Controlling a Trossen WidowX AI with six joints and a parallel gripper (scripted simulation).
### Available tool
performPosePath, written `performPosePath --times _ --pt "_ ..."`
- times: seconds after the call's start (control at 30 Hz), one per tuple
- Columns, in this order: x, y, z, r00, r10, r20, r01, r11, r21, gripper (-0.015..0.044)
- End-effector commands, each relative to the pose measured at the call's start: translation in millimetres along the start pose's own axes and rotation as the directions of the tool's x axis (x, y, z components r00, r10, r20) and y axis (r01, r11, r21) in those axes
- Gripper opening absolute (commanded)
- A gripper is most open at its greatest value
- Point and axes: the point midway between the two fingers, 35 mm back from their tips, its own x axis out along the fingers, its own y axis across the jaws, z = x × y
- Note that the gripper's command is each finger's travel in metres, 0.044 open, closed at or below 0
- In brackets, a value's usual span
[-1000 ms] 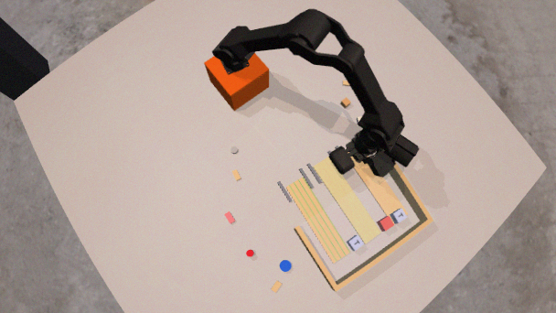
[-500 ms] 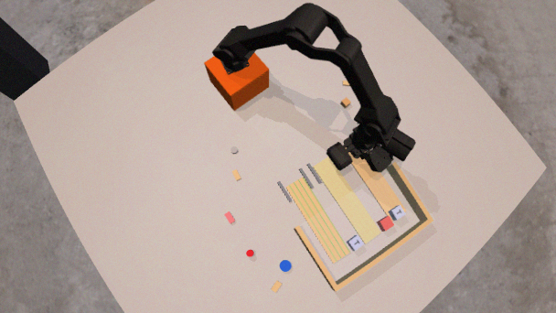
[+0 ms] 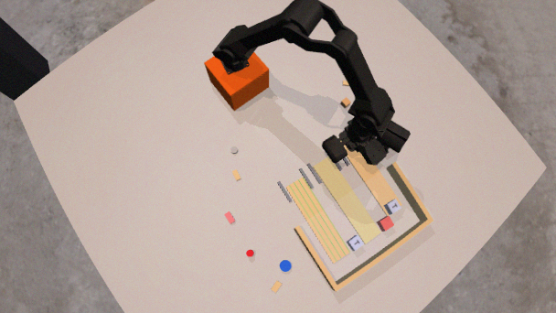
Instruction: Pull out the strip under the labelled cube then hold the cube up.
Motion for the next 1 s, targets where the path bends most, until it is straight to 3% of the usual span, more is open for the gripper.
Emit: performPosePath --times 0.0,0.97 --pt "5 -1 -13 1.000 -0.006 -0.020 0.006 1.000 0.001 0.0000" --pt "5 1 -57 1.000 -0.006 -0.023 0.006 1.000 0.001 0.0000"
